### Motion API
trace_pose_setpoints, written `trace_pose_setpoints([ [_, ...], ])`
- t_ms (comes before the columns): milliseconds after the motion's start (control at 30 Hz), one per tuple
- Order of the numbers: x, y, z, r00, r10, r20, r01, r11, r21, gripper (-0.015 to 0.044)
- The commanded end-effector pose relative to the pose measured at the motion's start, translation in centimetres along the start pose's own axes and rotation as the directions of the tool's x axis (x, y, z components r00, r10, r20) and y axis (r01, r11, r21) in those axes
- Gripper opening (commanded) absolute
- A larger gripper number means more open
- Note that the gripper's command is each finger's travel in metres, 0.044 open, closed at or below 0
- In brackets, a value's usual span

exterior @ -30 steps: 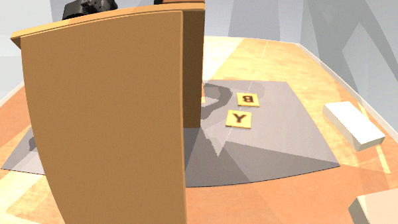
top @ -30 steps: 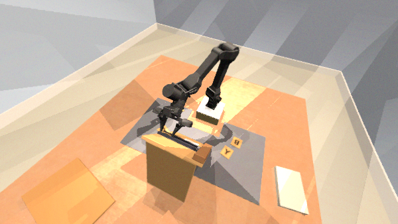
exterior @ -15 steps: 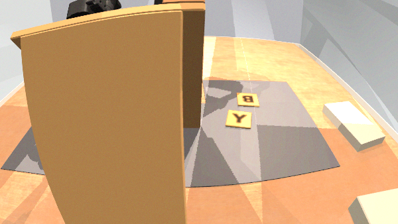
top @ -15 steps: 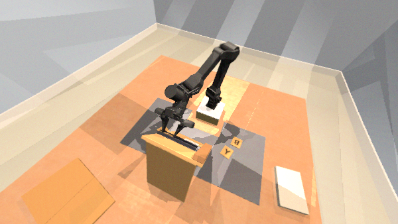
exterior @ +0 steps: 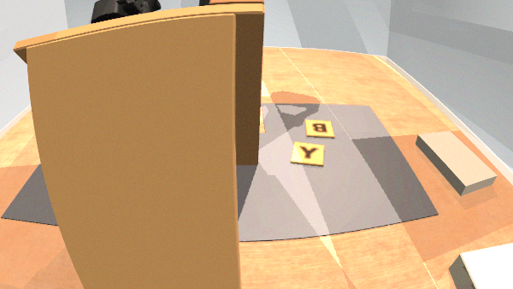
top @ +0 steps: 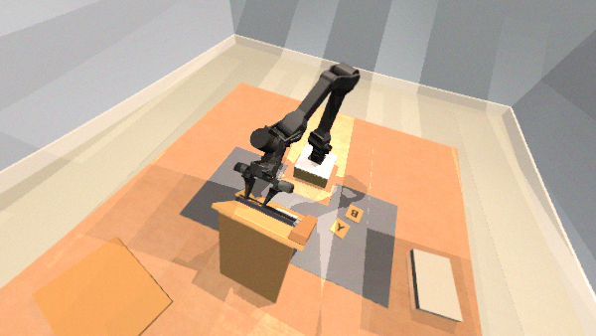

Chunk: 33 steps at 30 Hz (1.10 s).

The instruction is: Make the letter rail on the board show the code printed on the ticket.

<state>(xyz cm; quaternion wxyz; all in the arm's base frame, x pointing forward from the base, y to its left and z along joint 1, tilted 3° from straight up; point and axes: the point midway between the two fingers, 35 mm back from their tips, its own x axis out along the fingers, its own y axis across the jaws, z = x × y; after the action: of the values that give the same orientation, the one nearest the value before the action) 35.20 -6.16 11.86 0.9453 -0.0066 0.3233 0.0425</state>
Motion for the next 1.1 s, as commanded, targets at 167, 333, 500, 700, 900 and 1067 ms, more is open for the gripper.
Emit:
trace_pose_setpoints([
  [167, -0.1, 0.5, 0.2, 1.000, -0.007, 0.006, 0.007, 1.000, 0.002, 0.0000],
  [333, -0.1, 0.8, 0.1, 1.000, -0.007, 0.006, 0.007, 1.000, 0.002, 0.0000],
  [500, -0.1, 1.1, 0.1, 1.000, -0.006, 0.006, 0.006, 1.000, 0.003, 0.0000],
  [700, -0.1, 1.5, 0.1, 1.000, -0.006, 0.006, 0.006, 1.000, 0.003, 0.0000],
  [900, -0.1, 1.8, 0.1, 1.000, -0.006, 0.006, 0.006, 1.000, 0.003, 0.0000],
  [1067, -0.1, 2.1, 0.1, 1.000, -0.006, 0.006, 0.006, 1.000, 0.003, 0.0000],
])
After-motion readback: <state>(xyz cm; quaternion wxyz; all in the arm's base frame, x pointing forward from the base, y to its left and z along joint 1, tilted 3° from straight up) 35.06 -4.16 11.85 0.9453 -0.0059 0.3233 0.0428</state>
